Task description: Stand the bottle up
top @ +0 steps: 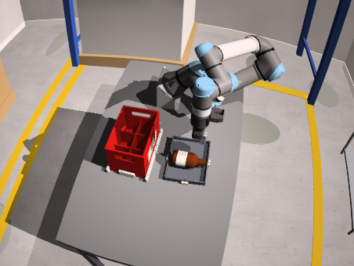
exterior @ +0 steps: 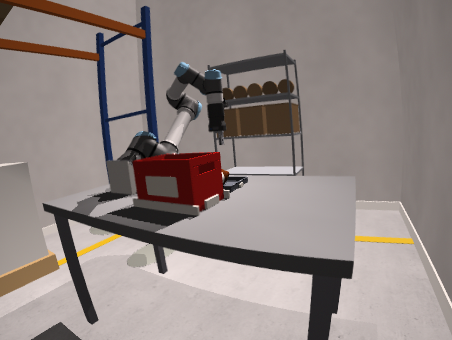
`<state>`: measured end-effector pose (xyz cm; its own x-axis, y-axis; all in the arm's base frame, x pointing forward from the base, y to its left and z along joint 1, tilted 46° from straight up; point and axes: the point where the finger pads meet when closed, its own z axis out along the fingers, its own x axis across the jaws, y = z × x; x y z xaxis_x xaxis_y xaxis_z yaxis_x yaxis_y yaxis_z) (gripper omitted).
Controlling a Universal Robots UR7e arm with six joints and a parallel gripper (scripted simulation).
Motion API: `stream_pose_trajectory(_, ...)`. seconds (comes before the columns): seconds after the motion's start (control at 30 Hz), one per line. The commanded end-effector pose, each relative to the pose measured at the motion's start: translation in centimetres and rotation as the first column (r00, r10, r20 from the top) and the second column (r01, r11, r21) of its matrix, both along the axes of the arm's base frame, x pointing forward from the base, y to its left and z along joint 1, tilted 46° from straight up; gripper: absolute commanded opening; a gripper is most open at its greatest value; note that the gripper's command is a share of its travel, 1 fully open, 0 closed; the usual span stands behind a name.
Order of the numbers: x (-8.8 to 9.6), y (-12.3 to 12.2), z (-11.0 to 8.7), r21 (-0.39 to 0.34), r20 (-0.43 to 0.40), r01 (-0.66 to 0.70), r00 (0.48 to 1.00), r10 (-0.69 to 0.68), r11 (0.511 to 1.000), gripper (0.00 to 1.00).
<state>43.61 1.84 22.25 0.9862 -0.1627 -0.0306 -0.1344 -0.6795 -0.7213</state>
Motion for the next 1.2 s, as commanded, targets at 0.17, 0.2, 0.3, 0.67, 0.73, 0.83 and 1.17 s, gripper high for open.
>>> stream_pose_trajectory(0.17, -0.02, -0.07, 0.07, -0.001, 0.001, 0.003, 1.0, -0.003, 1.0, 1.0)
stream_pose_trajectory(0.2, -0.02, -0.07, 0.07, -0.001, 0.001, 0.003, 1.0, -0.003, 1.0, 1.0)
stream_pose_trajectory(0.3, -0.02, -0.07, 0.07, -0.001, 0.001, 0.003, 1.0, -0.003, 1.0, 1.0)
stream_pose_trajectory(0.67, -0.02, -0.07, 0.07, -0.001, 0.001, 0.003, 1.0, -0.003, 1.0, 1.0)
stream_pose_trajectory(0.73, -0.02, -0.07, 0.07, -0.001, 0.001, 0.003, 1.0, -0.003, 1.0, 1.0)
stream_pose_trajectory(0.83, -0.02, -0.07, 0.07, -0.001, 0.001, 0.003, 1.0, -0.003, 1.0, 1.0)
stream_pose_trajectory(1.17, -0.02, -0.07, 0.07, -0.001, 0.001, 0.003, 1.0, -0.003, 1.0, 1.0)
